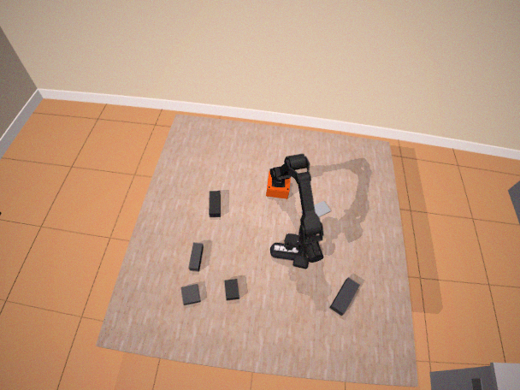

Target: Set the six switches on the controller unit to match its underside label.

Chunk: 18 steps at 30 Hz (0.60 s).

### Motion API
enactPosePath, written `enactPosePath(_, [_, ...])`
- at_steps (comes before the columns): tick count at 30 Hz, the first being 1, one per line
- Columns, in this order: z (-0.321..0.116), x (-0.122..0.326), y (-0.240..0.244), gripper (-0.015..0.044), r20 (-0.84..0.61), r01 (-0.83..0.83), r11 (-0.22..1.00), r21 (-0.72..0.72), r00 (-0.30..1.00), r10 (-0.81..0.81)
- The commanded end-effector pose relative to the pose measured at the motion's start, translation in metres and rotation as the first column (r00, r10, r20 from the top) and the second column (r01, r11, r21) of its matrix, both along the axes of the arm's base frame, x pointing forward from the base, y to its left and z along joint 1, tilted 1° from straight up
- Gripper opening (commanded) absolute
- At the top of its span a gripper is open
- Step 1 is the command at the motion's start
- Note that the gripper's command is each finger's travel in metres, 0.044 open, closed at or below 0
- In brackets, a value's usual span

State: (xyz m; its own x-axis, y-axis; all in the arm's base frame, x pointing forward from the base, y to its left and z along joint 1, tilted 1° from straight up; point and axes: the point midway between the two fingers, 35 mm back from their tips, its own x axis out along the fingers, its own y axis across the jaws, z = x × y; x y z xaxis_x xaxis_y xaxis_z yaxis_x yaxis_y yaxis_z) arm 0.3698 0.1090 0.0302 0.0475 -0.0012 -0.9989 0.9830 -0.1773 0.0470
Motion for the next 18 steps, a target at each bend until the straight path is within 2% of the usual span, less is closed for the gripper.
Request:
enactPosePath(1, [-0.009, -0.003, -0.004, 0.0338, -0.018, 0.013, 1.000, -0.015, 1.000, -0.014])
enactPosePath(18, [-0.021, -0.002, 0.001, 0.0338, -0.018, 0.013, 1.000, -0.014, 1.000, -0.014])
